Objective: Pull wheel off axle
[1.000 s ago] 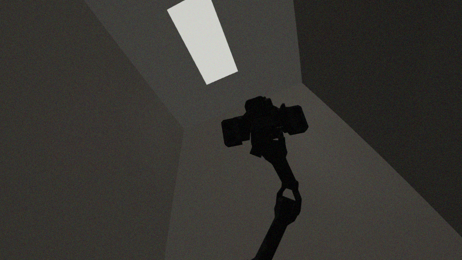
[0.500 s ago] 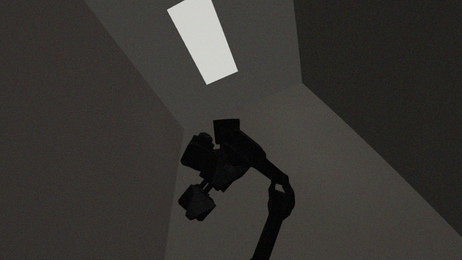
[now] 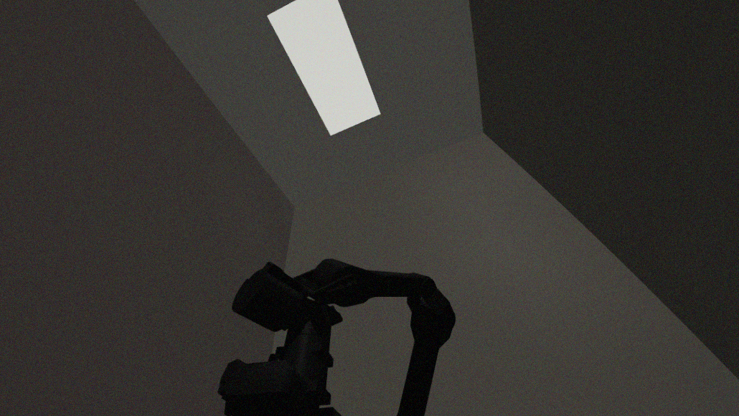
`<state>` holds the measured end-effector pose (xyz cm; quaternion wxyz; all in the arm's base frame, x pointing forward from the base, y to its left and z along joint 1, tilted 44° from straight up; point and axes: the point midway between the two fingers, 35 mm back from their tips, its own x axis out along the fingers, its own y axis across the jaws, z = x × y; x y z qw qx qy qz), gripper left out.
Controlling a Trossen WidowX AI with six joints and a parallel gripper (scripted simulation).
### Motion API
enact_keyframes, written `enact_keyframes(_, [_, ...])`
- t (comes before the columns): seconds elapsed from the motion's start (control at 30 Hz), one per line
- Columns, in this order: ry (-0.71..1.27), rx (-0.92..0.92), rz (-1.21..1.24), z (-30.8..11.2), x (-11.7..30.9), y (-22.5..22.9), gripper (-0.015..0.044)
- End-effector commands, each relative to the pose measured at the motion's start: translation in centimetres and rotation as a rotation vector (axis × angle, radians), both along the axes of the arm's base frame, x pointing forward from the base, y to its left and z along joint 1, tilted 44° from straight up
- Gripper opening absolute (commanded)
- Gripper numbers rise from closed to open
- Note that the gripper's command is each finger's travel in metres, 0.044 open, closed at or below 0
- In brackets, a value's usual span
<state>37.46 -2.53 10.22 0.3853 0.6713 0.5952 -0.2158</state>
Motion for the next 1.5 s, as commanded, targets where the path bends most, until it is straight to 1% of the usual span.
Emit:
enact_keyframes(0.0, [0.181, 0.07, -0.051, -2.1, -1.8, 0.6, 0.03])
enact_keyframes(0.43, [0.192, 0.073, -0.055, -2.8, -1.9, 0.5, 0.03])
enact_keyframes(0.87, [0.191, 0.075, -0.054, -7.8, -1.5, 5.1, 0.03])
enact_keyframes(1.03, [0.191, 0.076, -0.054, -8.0, -1.5, 5.3, 0.03])
enact_keyframes(1.13, [0.183, 0.07, -0.048, -7.6, -1.5, 5.2, 0.0221])
enact_keyframes(1.43, [0.183, 0.07, -0.048, -7.6, -1.5, 5.2, 0.0161])
enact_keyframes(1.47, [0.184, 0.07, -0.048, -7.6, -1.5, 5.2, 0.0135])
